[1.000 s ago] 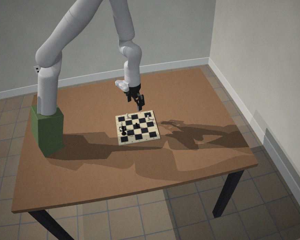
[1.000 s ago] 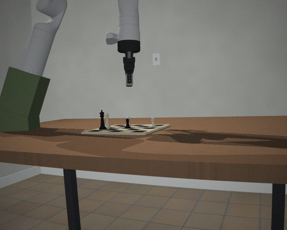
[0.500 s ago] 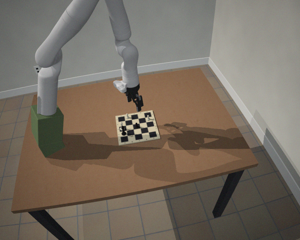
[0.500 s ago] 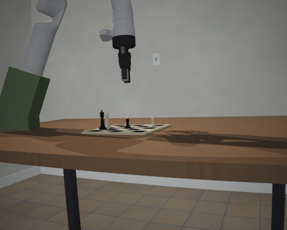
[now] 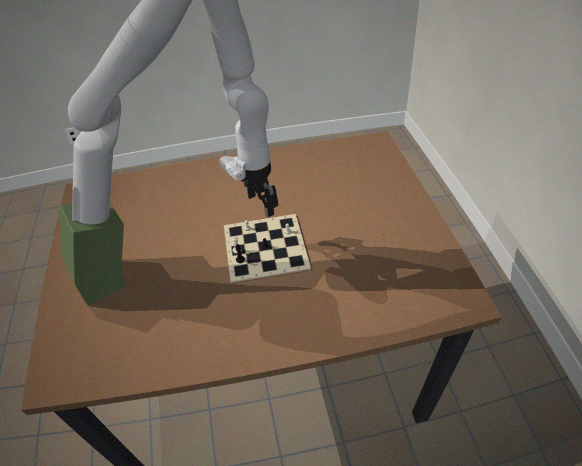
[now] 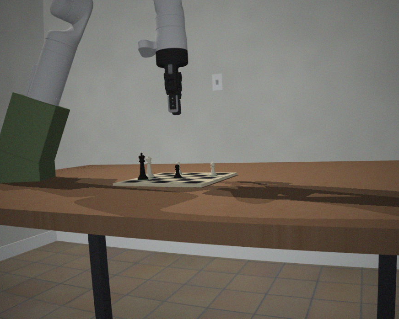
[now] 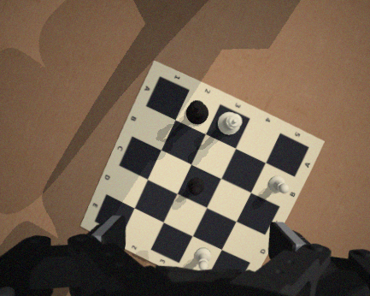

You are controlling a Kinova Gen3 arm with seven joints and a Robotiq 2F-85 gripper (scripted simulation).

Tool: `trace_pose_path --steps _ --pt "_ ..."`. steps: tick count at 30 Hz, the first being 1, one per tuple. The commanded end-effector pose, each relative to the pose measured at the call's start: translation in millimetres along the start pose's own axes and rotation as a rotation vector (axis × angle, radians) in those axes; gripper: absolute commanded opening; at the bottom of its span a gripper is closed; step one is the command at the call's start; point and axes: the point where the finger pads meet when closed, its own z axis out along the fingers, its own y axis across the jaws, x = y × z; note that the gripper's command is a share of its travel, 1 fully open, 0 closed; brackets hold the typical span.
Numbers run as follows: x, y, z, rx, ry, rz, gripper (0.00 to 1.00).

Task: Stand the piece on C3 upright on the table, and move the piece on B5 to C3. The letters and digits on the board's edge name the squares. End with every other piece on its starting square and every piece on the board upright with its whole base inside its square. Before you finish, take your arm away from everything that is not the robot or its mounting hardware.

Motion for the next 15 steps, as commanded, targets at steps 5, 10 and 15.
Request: trace_pose_path --steps 5,10,15 --pt "-0.3 -0.2 -0.3 0.001 -0.001 0.006 1.0" --pt "-0.1 0.5 0.3 -0.002 0.0 0.044 1.0" --pt "0.3 2.0 1.6 -0.008 0.002 0.134 1.0"
